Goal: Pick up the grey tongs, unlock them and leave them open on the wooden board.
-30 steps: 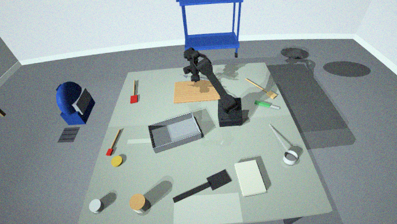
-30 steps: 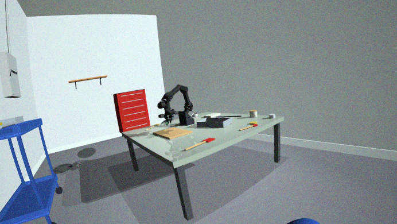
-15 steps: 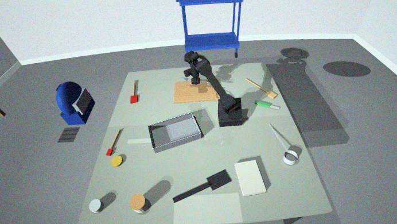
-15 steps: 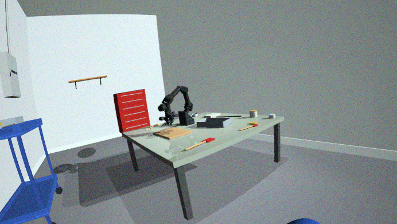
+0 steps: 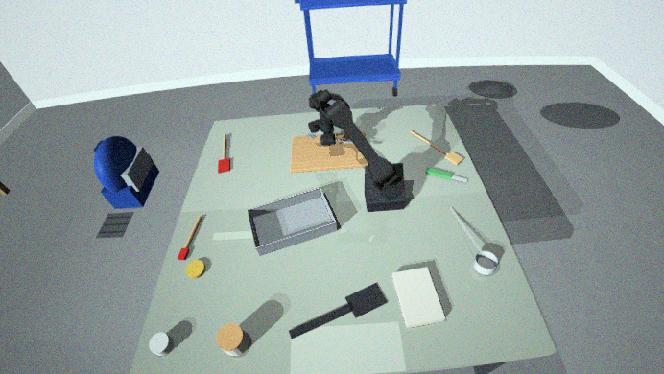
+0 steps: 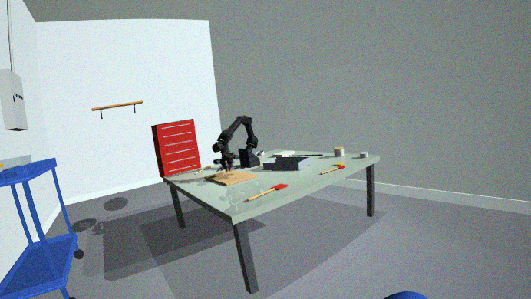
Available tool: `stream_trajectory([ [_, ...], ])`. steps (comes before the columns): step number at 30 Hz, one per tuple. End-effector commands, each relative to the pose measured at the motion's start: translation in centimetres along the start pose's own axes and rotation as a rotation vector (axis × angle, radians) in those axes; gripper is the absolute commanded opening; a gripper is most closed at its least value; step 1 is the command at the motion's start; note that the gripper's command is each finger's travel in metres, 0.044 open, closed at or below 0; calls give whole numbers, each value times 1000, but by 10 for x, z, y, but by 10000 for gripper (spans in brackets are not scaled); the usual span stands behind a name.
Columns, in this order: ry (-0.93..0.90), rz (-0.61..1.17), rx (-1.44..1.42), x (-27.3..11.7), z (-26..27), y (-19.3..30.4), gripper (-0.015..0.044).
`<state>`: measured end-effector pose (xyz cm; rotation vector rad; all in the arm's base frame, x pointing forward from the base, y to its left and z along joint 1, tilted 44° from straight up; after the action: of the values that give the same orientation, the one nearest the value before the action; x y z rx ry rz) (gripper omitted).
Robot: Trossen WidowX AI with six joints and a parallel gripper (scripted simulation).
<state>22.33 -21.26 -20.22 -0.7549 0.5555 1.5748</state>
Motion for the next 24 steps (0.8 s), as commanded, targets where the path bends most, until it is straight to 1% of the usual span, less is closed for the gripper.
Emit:
stream_trajectory([
  [1,-2,-3,5,5,1,0,-150],
  [3,-2,-3,5,5,1,0,-150],
  [24,-2,2,0,3,1,0,401],
])
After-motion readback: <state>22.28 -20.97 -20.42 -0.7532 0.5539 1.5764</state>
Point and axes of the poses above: the point midway between the two fingers, 35 mm back from their tips, its own x axis out along the fingers, its own z axis across the jaws, y = z × x, the point moved 4 cm from there along -x, back along the fingers, and after that the axes turned 4 degrees about -x, right-handed, at the moved point
